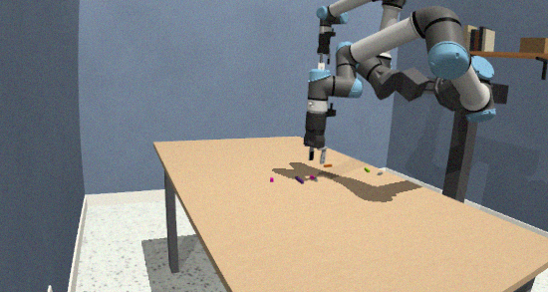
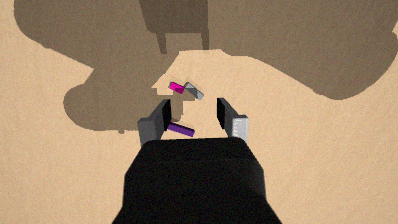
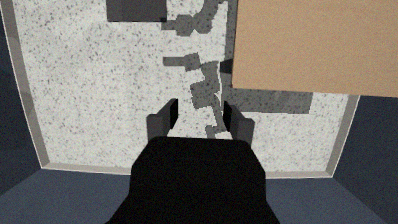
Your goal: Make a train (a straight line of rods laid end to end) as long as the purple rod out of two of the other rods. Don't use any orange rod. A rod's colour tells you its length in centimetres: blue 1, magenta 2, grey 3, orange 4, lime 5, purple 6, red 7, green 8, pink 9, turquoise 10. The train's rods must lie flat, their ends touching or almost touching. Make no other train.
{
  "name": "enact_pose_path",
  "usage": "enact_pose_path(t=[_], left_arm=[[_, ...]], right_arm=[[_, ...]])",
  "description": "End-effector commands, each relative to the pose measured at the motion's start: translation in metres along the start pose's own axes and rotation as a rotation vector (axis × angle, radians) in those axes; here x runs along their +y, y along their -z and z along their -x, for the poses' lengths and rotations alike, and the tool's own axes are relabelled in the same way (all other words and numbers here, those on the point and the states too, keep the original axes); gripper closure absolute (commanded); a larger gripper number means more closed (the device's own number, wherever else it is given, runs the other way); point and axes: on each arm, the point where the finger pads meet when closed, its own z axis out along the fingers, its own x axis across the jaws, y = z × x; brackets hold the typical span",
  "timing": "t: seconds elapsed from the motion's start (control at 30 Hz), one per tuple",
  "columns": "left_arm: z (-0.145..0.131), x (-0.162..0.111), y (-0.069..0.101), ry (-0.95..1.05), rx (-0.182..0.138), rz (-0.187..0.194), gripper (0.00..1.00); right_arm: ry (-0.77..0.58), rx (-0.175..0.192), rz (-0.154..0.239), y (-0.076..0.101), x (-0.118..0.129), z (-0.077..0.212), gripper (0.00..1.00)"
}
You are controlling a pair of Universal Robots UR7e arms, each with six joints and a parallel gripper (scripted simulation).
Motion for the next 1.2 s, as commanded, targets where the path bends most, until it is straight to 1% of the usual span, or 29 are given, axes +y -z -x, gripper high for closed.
enact_pose_path(t=[0.0, 0.3, 0.37, 0.7, 0.87, 1.17], left_arm=[[0.0006, -0.0014, -0.0003, 0.167, 0.010, -0.004, 0.00], [0.0002, -0.0030, -0.0025, 0.441, 0.010, -0.003, 0.00], [0.0002, -0.0030, -0.0025, 0.441, 0.010, -0.003, 0.00], [-0.0009, -0.0030, -0.0045, 0.687, 0.011, -0.001, 0.00], [-0.0014, -0.0028, -0.0051, 0.764, 0.011, -0.001, 0.00], [-0.0019, -0.0026, -0.0055, 0.823, 0.011, 0.000, 0.00]], right_arm=[[0.000, 0.000, 0.001, 0.0005, 0.0003, -0.0001, 0.00], [0.000, 0.000, 0.001, 0.0005, 0.0003, -0.0001, 0.00], [0.000, 0.000, 0.001, 0.0005, 0.0003, -0.0001, 0.00], [0.000, 0.000, 0.001, 0.0005, 0.0003, -0.0001, 0.00], [0.000, 0.000, 0.001, 0.0005, 0.0003, -0.0001, 0.00], [0.000, 0.000, 0.001, 0.0005, 0.0003, -0.0001, 0.00]])
